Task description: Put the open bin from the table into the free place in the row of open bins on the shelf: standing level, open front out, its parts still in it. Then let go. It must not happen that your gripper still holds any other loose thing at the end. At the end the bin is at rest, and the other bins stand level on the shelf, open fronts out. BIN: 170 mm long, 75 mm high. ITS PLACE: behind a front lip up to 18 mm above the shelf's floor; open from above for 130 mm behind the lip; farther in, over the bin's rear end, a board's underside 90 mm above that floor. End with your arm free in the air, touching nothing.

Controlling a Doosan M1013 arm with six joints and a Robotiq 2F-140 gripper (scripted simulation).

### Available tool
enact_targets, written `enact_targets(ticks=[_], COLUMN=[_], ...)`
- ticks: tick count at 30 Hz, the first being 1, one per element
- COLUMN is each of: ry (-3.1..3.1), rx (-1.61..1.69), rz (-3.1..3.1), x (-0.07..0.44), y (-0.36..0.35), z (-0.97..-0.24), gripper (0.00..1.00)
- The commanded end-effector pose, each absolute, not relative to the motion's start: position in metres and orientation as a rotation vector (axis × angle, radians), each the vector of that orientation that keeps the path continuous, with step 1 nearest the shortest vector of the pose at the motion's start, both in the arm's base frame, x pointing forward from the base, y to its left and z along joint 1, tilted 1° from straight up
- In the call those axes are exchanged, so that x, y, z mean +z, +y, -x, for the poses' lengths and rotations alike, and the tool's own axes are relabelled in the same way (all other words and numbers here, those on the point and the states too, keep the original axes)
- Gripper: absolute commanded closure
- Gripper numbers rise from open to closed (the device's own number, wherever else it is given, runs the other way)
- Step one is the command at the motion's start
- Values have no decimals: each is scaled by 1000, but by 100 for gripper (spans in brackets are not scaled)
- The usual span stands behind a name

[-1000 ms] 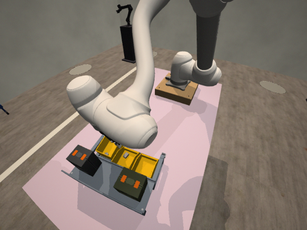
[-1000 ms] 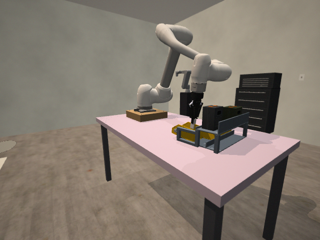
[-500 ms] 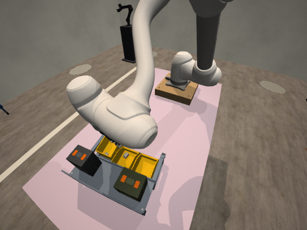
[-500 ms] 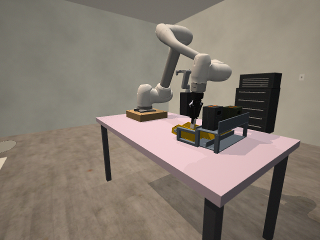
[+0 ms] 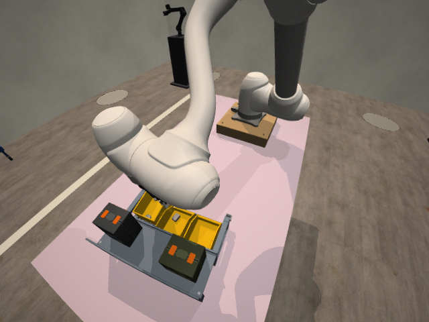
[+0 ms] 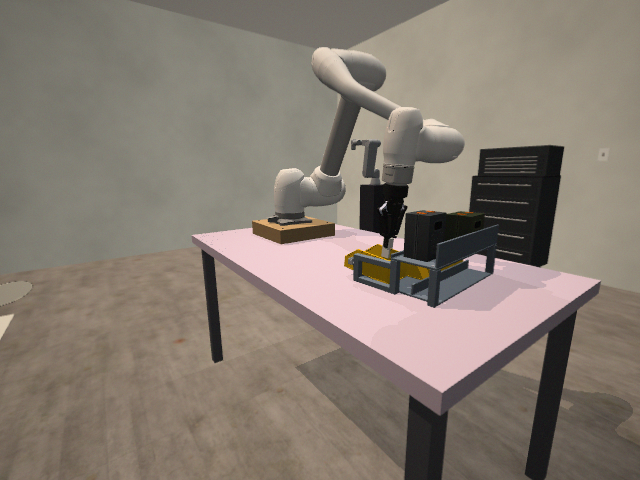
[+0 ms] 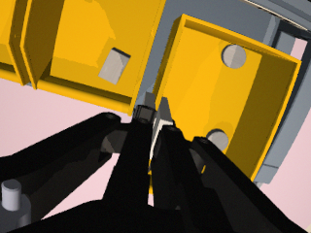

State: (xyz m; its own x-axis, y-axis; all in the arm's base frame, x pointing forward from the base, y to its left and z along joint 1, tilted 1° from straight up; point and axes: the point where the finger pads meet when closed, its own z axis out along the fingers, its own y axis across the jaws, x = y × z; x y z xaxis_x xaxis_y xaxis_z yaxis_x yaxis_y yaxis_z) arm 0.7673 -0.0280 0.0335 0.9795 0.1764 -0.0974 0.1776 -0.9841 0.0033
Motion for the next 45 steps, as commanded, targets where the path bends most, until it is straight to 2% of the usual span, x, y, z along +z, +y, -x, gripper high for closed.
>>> enact_targets(ticks=[1, 45], ry=[278, 279], rx=[-149, -126], rz=[-3114, -3116], x=[34, 33], y=[-28, -25], z=[-769, -782], gripper=[100, 100])
